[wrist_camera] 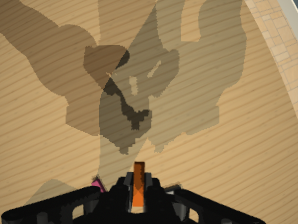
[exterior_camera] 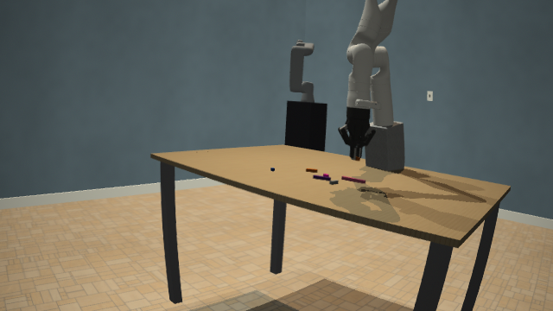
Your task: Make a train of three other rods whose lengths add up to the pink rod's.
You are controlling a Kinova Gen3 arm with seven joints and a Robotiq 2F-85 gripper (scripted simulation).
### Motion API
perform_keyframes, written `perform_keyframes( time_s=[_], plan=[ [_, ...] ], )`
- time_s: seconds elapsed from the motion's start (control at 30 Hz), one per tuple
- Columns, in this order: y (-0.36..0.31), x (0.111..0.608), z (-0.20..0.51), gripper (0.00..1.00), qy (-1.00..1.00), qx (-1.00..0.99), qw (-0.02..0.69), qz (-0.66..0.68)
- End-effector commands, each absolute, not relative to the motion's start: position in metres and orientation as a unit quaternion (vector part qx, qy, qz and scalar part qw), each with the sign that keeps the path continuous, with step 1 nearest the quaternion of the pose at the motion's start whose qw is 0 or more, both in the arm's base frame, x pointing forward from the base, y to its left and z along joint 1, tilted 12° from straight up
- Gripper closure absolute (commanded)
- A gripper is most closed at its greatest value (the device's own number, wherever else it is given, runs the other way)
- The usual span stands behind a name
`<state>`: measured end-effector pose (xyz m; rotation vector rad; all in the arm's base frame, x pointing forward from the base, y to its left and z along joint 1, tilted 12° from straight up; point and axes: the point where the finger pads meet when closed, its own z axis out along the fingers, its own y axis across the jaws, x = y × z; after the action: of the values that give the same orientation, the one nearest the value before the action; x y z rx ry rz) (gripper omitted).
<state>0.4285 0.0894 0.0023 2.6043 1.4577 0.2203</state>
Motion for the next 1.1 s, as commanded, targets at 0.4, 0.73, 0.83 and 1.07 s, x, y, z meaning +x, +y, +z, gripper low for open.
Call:
perform_keyframes(
  time_s=[0.4,0.73,0.83,1.07],
  plan=[
    [0.101,0.427,0.019,0.95,0.494,0.863,0.074,0.079],
    [0.1,0.428,0.019,0.95,0.495,0.862,0.074,0.079],
    [0.097,0.429,0.019,0.95,0.496,0.862,0.074,0.078],
    [0.071,0.437,0.02,0.95,0.511,0.853,0.073,0.075]
  ],
)
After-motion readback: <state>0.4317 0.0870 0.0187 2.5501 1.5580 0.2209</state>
